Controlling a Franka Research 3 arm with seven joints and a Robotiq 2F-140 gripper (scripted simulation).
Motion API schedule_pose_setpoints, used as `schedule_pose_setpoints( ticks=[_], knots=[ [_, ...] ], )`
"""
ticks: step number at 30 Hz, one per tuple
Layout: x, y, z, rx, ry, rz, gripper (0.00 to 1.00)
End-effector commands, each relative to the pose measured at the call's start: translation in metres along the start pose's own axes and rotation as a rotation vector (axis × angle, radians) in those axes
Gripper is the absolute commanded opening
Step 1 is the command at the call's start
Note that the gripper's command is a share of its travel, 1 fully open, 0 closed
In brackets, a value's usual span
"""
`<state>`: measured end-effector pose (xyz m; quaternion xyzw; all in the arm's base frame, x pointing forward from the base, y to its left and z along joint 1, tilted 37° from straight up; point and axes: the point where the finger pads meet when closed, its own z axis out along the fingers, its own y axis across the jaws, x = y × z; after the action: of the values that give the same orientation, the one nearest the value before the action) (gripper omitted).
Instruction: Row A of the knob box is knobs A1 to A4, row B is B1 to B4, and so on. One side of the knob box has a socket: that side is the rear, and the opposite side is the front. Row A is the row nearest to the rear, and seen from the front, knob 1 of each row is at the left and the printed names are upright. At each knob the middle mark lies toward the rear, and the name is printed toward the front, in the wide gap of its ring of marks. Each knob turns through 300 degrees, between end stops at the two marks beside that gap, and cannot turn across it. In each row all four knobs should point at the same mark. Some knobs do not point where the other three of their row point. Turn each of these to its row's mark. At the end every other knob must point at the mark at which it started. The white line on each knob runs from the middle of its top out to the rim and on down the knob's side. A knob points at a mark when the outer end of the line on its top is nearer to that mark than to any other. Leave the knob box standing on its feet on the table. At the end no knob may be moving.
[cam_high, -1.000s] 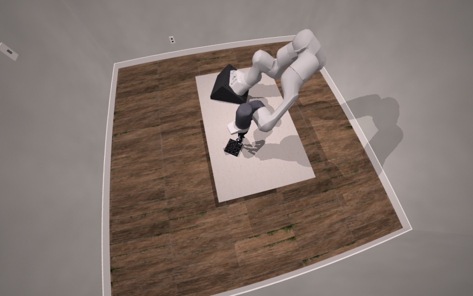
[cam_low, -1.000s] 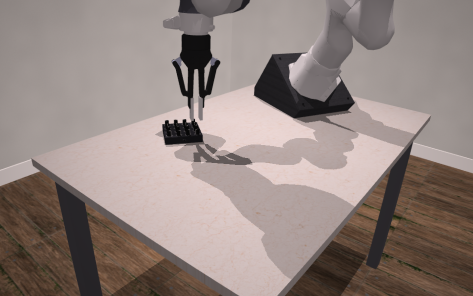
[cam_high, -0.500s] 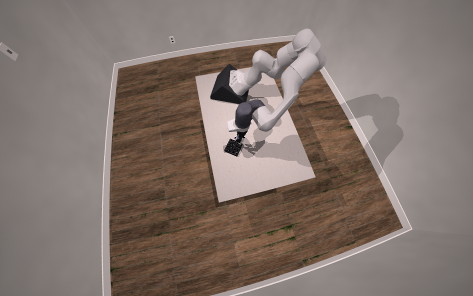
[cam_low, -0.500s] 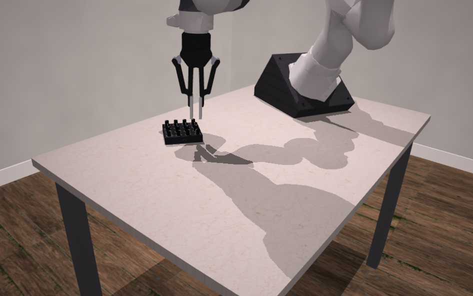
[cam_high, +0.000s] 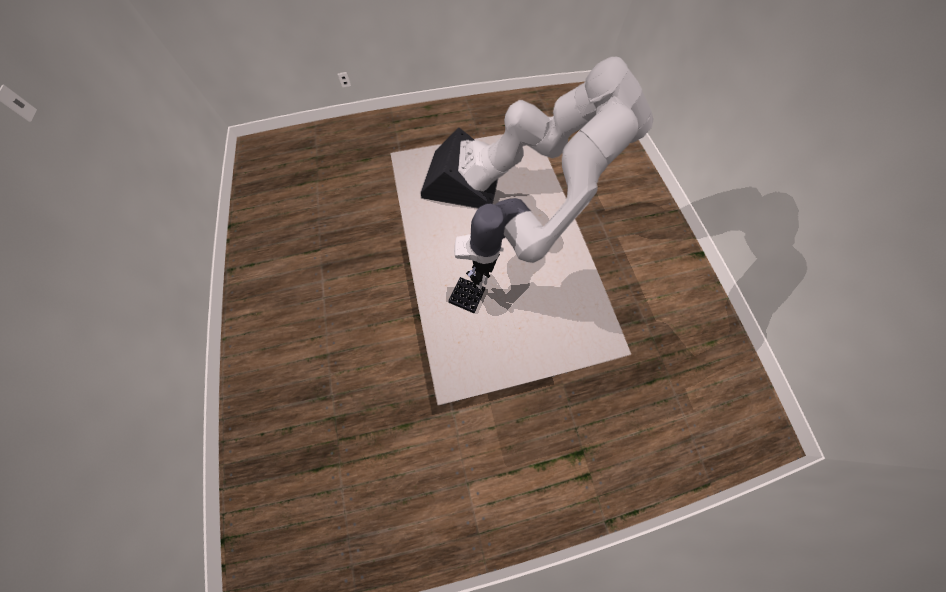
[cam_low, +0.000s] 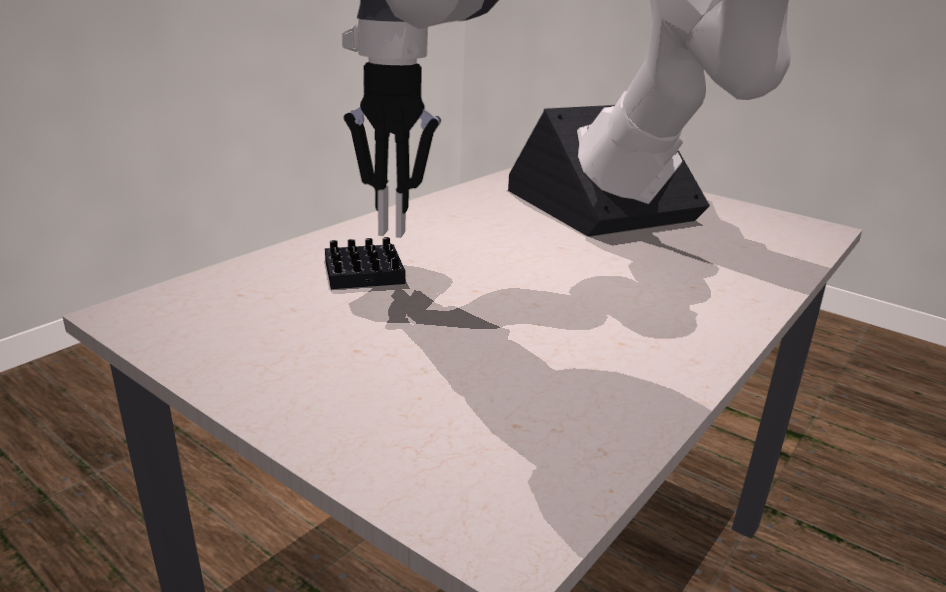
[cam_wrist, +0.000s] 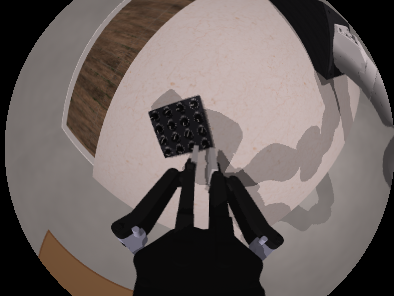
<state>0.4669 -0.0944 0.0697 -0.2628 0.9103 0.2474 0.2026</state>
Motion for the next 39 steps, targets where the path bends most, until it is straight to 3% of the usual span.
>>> schedule_pose_setpoints(
  ticks=[1, 39],
  knots=[
    [-0.0002, 0.0023, -0.0004, -0.006, 0.010, 0.156, 0.12],
    [0.0001, 0.0026, -0.0069, -0.003, 0.012, 0.702, 0.12]
  ],
)
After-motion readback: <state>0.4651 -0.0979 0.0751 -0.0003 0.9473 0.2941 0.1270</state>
